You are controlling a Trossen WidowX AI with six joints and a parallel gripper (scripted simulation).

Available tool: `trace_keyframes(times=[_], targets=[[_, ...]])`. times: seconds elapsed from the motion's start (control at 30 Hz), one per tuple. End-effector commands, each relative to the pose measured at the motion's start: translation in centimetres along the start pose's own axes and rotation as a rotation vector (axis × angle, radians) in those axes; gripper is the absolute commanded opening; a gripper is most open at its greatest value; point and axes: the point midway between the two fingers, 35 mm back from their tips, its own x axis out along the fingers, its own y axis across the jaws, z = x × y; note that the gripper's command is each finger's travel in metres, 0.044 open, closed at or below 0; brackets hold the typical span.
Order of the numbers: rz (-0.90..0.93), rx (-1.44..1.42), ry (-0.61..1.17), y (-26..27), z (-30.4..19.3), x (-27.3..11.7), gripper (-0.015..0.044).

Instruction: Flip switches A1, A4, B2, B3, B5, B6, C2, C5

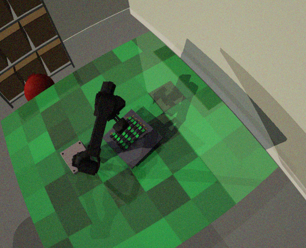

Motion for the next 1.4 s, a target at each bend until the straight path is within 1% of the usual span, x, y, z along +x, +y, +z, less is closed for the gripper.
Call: trace_keyframes(times=[0.0,0.07,0.17,0.23,0.4,0.47,0.57,0.77,0.87,1.37], targets=[[-0.003,-0.002,0.001,0.1,0.1,0.2,0.0374],[-0.025,-0.015,0.013,1.1,1.2,2.3,0.0321],[-0.075,-0.048,0.045,3.2,3.1,7.5,0.0242],[-0.095,-0.062,0.060,3.9,3.6,9.7,0.0190],[-0.098,-0.065,0.063,4.0,3.7,10.1,0.0059],[-0.098,-0.065,0.057,3.9,3.7,10.9,0.0006],[-0.098,-0.066,0.037,3.6,3.4,13.4,0.0000],[-0.099,-0.066,0.036,3.6,3.4,13.6,0.0000],[-0.099,-0.065,0.036,3.5,3.4,14.4,0.0000],[-0.099,-0.065,0.036,3.3,3.3,15.9,0.0000]])
